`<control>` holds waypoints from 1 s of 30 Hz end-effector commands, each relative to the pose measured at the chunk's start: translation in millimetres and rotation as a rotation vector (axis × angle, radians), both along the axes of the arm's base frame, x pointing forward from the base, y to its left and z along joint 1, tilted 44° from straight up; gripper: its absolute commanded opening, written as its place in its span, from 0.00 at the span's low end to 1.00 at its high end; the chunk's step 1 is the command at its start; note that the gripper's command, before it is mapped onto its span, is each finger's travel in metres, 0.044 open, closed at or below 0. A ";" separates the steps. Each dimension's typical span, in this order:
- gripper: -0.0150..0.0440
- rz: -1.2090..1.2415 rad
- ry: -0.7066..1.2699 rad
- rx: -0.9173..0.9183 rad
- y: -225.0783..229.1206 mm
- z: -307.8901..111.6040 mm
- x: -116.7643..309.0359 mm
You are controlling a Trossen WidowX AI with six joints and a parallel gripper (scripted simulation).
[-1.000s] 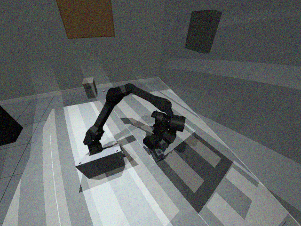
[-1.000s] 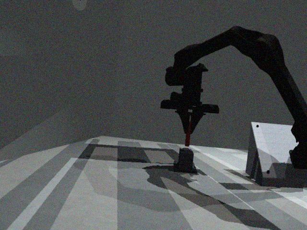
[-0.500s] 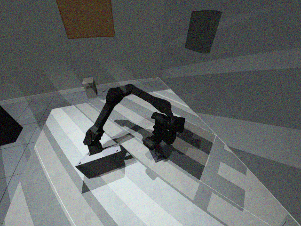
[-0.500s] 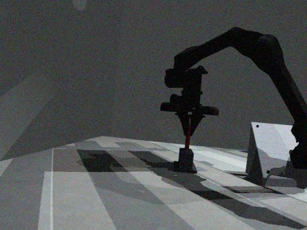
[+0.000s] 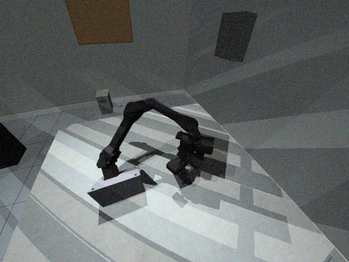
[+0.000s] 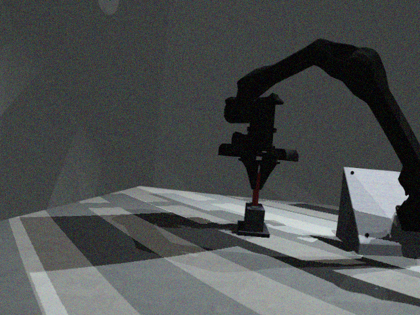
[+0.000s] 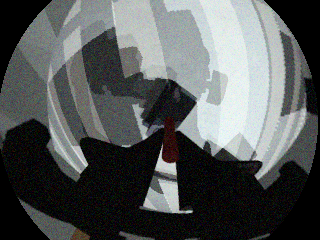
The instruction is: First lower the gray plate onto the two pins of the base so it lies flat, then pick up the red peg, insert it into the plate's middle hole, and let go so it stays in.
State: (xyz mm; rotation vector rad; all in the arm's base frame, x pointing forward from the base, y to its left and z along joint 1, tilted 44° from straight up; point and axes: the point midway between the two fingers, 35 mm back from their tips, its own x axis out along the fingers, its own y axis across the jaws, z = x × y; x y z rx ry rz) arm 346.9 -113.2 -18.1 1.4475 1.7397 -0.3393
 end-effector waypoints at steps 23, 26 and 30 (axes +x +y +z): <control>0.25 0.004 -0.001 -0.001 1.5 -1.4 0.0; 0.34 0.004 -0.001 -0.001 1.5 -1.4 0.0; 0.51 0.004 -0.001 -0.001 1.5 -1.4 0.0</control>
